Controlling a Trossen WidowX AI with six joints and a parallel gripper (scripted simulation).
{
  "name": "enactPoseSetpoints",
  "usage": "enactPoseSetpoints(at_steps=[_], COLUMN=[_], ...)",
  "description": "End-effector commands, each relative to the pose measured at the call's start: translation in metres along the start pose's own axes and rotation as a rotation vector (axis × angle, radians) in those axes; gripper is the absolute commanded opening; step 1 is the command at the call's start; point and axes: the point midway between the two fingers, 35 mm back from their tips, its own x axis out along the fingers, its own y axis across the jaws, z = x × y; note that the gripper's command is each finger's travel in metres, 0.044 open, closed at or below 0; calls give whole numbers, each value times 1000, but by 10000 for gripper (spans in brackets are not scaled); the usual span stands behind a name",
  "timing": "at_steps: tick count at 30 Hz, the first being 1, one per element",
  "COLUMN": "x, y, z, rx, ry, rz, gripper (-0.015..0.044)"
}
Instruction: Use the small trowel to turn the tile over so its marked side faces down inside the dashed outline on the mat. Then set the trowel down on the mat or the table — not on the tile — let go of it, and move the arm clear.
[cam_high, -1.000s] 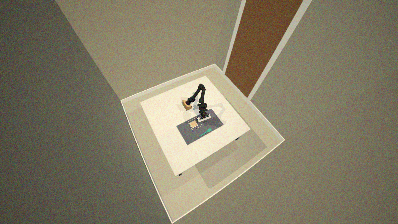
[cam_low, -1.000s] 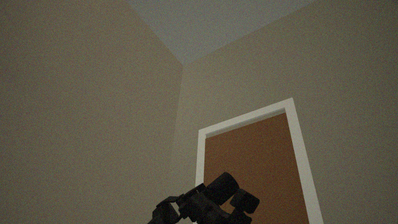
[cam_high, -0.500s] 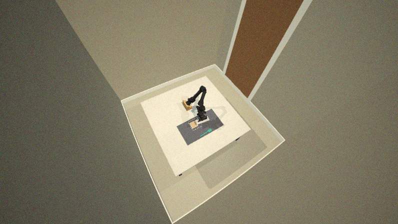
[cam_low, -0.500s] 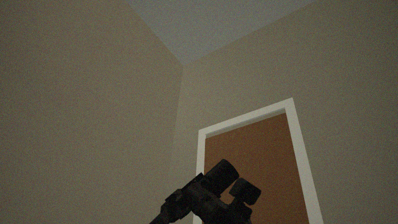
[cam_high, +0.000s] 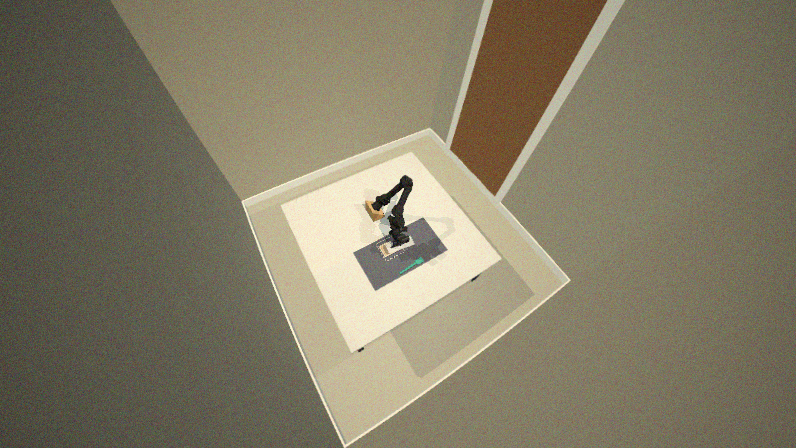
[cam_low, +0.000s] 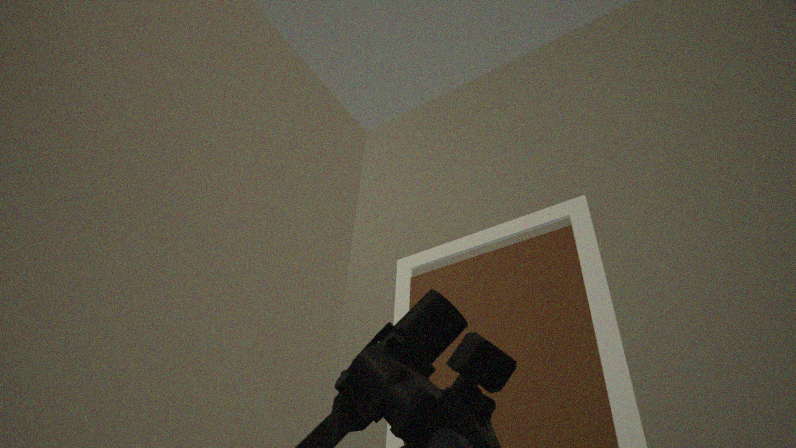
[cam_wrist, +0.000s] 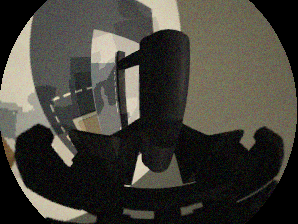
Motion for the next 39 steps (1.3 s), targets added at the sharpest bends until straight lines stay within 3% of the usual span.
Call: enactPoseSetpoints(at_steps=[1,39], x=[0,16], y=[-12,1], z=[-14,-155], rx=[-22,-61], ry=[-4,-33], rz=[-19,-23], gripper=[0,0])
